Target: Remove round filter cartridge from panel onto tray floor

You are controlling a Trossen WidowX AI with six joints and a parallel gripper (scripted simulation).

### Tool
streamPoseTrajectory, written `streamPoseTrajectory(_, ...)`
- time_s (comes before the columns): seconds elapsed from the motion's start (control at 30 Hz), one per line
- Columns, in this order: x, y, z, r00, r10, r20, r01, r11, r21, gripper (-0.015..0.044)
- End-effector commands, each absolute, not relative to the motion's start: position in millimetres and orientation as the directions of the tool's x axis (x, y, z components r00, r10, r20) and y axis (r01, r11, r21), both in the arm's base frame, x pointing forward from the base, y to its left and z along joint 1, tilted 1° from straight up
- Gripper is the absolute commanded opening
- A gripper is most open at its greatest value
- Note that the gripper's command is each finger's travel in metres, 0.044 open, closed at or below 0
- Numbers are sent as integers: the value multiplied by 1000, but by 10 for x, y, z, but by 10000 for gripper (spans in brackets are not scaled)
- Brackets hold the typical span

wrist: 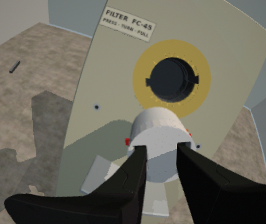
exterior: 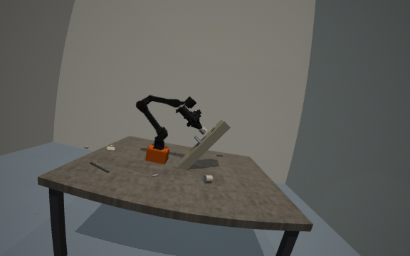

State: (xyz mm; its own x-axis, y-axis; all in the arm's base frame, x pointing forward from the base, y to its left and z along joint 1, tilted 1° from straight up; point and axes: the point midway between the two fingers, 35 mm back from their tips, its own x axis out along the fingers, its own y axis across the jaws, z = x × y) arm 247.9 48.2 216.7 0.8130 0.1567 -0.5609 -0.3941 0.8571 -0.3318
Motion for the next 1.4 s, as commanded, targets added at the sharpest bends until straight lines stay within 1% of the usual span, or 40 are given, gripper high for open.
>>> streamPoseTrajectory(0.0, 2415, 465, 2047, 819, 155, -553, -391, 856, -339, 0)
streamPoseTrajectory(0.23, 2341, 450, 1871, 819, 155, -553, -391, 856, -339, 0)
streamPoseTrajectory(0.37, 2368, 460, 1922, 811, 156, -564, -395, 857, -331, 105)
streamPoseTrajectory(0.9, 2348, 452, 1888, 819, 155, -553, -391, 856, -339, 106)
streamPoseTrajectory(1.13, 2649, 511, 2510, 820, 155, -551, -390, 856, -340, 106)
streamPoseTrajectory(1.27, 2684, 518, 2571, 820, 155, -551, -390, 856, -340, 106)
streamPoseTrajectory(1.37, 2678, 518, 2724, 821, 156, -549, -389, 856, -339, 185)
